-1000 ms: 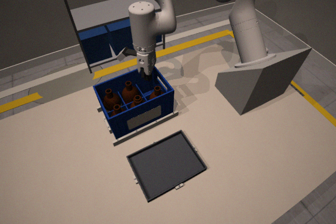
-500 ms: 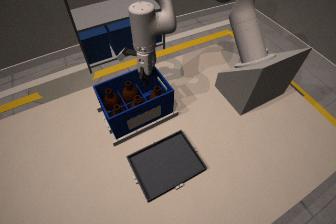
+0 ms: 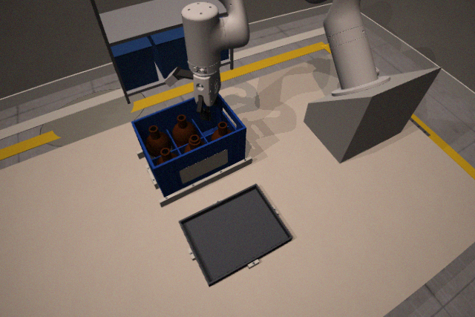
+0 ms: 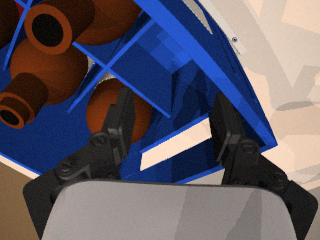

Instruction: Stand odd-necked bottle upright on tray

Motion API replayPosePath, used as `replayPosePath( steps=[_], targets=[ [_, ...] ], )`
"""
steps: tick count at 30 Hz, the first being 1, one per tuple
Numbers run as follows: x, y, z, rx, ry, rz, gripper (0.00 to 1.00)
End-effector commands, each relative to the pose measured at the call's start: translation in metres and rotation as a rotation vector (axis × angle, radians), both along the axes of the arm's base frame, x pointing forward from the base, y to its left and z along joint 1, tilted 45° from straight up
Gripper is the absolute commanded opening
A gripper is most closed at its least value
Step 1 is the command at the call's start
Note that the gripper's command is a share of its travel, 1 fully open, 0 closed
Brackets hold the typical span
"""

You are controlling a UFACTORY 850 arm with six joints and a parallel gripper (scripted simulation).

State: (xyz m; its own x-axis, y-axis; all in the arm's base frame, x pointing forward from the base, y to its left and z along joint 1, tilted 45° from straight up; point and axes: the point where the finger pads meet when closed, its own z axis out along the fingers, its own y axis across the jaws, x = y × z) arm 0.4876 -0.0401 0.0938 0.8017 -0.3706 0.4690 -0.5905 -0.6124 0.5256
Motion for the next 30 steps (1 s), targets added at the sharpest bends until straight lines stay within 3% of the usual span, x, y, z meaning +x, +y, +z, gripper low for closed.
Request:
replayPosePath(
  steps=[1,16,30],
  targets=[
    [0.001,0.0,0.0,0.0,-0.001,0.001,0.65],
    [0.0,0.005,0.005,0.0,-0.001,0.001,0.65],
    [-0.004,0.033,0.033,0.0,-0.001,0.001,0.65]
  ],
)
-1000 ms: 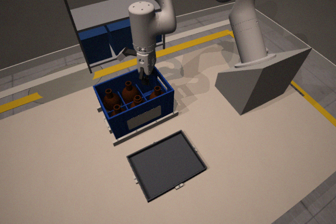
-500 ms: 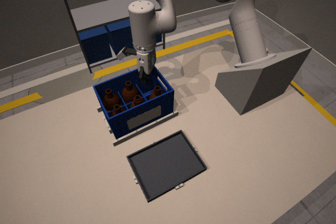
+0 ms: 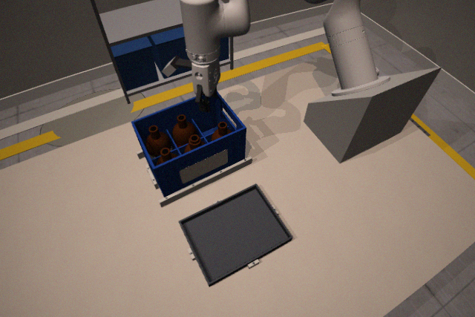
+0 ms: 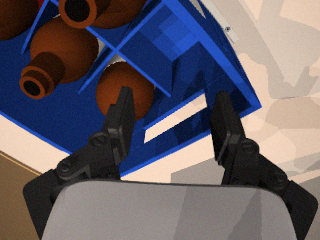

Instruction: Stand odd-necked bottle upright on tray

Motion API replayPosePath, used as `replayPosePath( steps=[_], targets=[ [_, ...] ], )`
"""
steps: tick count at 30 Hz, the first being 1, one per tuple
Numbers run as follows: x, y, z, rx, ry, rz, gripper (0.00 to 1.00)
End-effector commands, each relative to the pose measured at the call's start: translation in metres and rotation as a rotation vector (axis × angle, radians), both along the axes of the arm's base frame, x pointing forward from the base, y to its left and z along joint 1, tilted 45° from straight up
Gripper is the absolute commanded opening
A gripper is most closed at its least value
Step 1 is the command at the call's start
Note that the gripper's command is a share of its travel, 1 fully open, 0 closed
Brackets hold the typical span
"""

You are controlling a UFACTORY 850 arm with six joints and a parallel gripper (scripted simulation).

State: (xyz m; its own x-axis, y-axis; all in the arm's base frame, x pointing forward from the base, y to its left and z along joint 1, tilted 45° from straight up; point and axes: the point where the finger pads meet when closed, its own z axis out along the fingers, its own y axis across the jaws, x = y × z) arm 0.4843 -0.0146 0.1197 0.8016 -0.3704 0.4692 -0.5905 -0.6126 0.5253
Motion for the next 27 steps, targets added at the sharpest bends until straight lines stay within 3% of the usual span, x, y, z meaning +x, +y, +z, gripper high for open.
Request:
replayPosePath(
  steps=[1,14,25,26,27],
  targets=[
    [-0.001,0.01,0.01,0.0,-0.001,0.0,0.65],
    [-0.004,0.031,0.031,0.0,-0.001,0.0,0.65],
    [-0.004,0.035,0.035,0.0,-0.001,0.0,0.65],
    [-0.004,0.035,0.035,0.0,-0.001,0.0,0.0],
    [-0.004,0.035,0.035,0.0,-0.001,0.0,0.0]
  ],
)
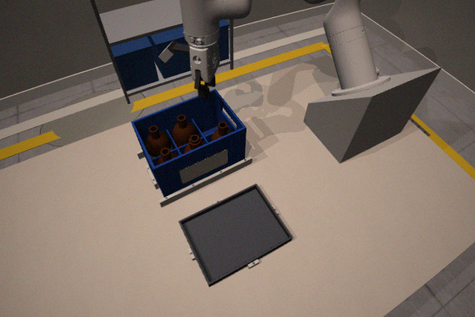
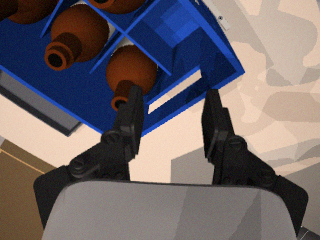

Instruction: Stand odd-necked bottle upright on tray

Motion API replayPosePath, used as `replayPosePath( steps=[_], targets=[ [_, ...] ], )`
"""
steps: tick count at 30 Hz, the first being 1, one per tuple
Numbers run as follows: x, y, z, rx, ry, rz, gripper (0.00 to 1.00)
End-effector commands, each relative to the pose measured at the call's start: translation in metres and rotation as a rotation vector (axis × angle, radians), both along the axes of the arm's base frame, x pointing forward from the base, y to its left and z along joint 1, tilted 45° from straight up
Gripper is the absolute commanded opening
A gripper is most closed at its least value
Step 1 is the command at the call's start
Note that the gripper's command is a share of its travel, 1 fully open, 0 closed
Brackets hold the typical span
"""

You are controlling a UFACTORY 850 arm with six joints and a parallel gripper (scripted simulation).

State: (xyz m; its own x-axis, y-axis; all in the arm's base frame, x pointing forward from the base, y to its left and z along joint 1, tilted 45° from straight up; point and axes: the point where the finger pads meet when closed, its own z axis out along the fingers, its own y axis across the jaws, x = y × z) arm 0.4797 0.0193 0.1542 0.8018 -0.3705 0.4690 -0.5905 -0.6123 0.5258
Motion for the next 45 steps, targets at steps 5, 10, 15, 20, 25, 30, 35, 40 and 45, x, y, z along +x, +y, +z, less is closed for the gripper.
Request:
replayPosePath(
  steps=[5,10,15,20,25,30,35,40,45],
  targets=[
    [0.001,0.001,0.001,0.001,-0.001,0.001,0.0],
    [0.001,0.001,0.001,0.001,-0.001,0.001,0.0],
    [0.001,0.001,0.001,0.001,-0.001,0.001,0.0],
    [0.001,0.001,0.001,0.001,-0.001,0.001,0.0],
    [0.001,0.001,0.001,0.001,-0.001,0.001,0.0],
    [0.001,0.001,0.001,0.001,-0.001,0.001,0.0],
    [-0.001,0.013,-0.012,0.002,-0.001,0.001,0.0],
    [-0.012,0.054,-0.053,0.001,-0.001,0.001,0.0],
    [-0.014,0.059,-0.059,0.001,-0.001,0.001,0.0]
  ],
)
